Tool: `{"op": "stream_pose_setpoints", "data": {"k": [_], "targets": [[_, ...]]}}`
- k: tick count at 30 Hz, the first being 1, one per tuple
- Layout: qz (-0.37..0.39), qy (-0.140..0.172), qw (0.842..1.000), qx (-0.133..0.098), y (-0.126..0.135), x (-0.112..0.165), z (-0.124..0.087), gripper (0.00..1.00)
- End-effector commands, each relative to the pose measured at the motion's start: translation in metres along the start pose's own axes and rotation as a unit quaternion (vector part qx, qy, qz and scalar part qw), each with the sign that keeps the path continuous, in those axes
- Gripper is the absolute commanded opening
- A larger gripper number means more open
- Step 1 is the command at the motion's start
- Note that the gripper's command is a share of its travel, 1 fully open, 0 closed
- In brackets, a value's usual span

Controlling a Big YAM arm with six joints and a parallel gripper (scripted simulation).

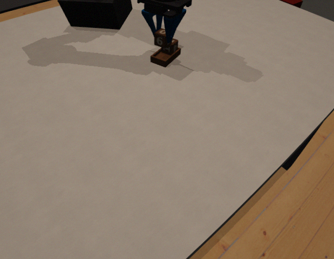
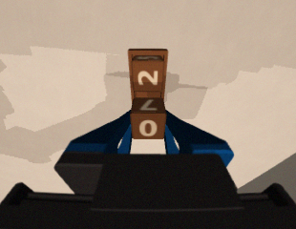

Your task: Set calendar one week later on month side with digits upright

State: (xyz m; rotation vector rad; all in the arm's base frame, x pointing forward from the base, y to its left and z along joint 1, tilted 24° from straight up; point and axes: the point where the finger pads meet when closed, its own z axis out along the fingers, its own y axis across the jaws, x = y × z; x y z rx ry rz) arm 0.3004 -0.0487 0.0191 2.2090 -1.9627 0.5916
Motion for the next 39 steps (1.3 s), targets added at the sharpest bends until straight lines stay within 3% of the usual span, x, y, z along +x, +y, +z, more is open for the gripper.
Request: {"op": "stream_pose_setpoints", "data": {"k": [1, 15, 16, 19, 27, 32, 33, 39], "targets": [[0.001, -0.001, 1.0, 0.008, -0.007, 0.003, 0.001, 0.26], [0.002, -0.001, 1.0, 0.007, -0.007, 0.003, 0.009, 0.26], [-0.001, -0.001, 1.0, 0.016, -0.011, 0.002, 0.004, 0.26], [0.001, -0.001, 1.0, 0.004, -0.004, 0.003, 0.013, 0.26], [0.001, -0.001, 1.0, 0.004, -0.004, 0.003, 0.02, 0.26], [-0.001, -0.001, 1.0, 0.006, -0.006, 0.002, 0.022, 0.26], [0.001, 0.0, 1.0, 0.016, -0.009, 0.003, 0.018, 0.26], [-0.002, -0.001, 1.0, 0.006, -0.005, 0.001, 0.026, 0.26]]}}
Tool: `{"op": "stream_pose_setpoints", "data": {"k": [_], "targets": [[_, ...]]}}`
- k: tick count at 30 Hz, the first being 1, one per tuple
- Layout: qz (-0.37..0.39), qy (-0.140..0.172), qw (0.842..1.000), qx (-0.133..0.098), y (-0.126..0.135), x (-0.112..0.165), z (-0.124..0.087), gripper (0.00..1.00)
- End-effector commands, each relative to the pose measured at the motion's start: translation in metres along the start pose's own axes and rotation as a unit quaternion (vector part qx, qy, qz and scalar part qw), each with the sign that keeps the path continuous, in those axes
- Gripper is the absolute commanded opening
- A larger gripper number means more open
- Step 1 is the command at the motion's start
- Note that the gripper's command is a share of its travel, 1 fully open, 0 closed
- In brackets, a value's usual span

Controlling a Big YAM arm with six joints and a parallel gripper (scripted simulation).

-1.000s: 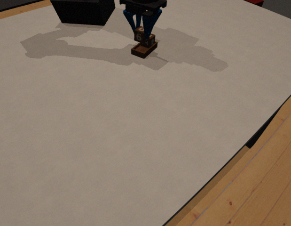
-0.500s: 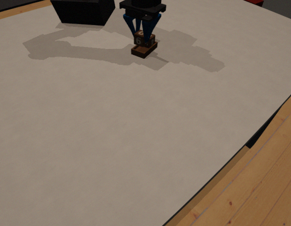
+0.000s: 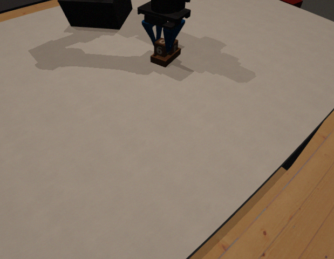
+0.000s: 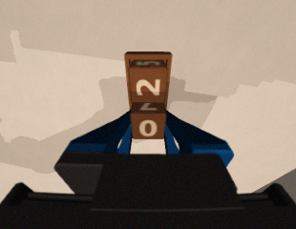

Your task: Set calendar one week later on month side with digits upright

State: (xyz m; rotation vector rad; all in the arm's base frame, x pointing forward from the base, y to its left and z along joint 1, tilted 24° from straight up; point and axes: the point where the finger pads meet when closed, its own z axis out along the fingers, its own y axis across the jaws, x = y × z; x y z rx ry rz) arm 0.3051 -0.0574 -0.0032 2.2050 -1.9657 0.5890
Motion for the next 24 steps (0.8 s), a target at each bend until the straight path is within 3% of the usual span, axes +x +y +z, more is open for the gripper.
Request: {"op": "stream_pose_setpoints", "data": {"k": [1, 24], "targets": [[-0.002, -0.001, 1.0, 0.01, -0.007, 0.0015, 0.0004, 0.26], [0.0, 0.0, 1.0, 0.012, -0.0084, 0.0025, 0.0007, 0.26]]}}
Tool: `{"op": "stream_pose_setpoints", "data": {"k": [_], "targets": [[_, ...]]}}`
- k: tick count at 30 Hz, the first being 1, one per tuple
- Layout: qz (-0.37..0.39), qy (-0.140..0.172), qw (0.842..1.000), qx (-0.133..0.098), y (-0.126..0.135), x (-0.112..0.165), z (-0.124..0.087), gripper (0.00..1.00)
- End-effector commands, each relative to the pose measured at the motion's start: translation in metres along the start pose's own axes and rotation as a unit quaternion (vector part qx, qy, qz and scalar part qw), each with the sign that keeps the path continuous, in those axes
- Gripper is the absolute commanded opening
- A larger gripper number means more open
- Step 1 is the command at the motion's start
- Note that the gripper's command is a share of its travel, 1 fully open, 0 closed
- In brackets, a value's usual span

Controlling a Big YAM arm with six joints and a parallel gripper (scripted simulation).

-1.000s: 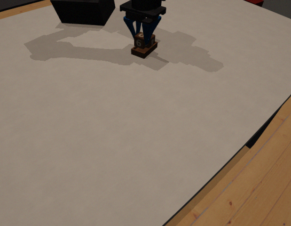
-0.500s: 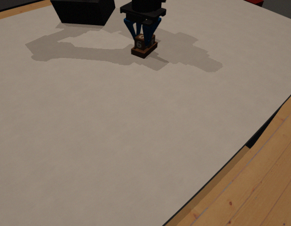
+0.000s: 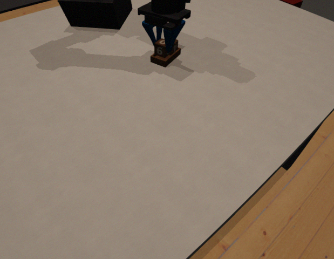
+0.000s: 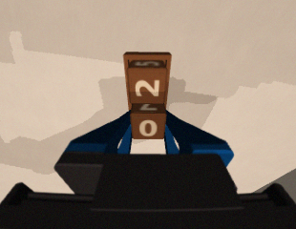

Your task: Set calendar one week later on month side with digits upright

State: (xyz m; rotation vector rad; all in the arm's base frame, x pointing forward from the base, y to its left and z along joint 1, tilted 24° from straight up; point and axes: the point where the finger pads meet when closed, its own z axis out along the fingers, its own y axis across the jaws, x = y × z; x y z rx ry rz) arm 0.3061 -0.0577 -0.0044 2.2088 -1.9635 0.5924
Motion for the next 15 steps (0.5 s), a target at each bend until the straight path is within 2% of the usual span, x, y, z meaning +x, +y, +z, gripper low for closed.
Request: {"op": "stream_pose_setpoints", "data": {"k": [1, 15], "targets": [[0.001, 0.0, 1.0, 0.011, -0.0076, 0.0026, -0.0007, 0.26], [0.001, 0.0, 1.0, 0.013, -0.0074, 0.0027, -0.0018, 0.26]]}}
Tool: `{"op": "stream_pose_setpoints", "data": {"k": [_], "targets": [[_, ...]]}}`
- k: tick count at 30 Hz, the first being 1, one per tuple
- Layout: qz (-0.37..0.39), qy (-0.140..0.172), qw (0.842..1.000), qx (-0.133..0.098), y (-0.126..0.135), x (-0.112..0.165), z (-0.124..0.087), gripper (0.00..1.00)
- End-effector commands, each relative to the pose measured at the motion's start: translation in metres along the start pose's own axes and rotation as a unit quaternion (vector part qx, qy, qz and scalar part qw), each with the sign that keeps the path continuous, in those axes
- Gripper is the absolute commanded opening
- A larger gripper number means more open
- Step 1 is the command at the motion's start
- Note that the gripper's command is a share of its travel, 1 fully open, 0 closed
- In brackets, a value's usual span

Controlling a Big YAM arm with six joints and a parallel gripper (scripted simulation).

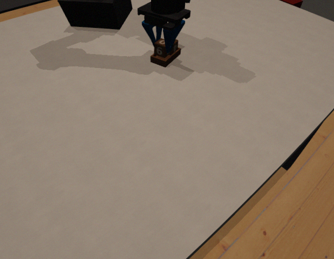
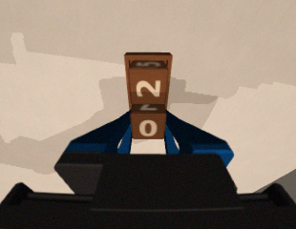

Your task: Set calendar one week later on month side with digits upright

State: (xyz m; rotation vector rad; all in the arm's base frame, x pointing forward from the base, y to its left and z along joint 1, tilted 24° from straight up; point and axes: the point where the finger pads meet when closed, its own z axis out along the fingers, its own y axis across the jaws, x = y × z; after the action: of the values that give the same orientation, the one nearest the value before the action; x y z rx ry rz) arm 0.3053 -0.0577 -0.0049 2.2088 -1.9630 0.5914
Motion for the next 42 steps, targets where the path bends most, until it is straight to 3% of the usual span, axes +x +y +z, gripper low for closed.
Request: {"op": "stream_pose_setpoints", "data": {"k": [1, 30, 42], "targets": [[0.001, 0.0, 1.0, 0.014, -0.009, 0.0032, -0.0026, 0.26], [0.002, 0.001, 1.0, 0.016, -0.01, 0.0036, -0.0038, 0.26], [-0.002, -0.001, 1.0, 0.005, -0.0033, 0.0011, 0.0039, 0.26]]}}
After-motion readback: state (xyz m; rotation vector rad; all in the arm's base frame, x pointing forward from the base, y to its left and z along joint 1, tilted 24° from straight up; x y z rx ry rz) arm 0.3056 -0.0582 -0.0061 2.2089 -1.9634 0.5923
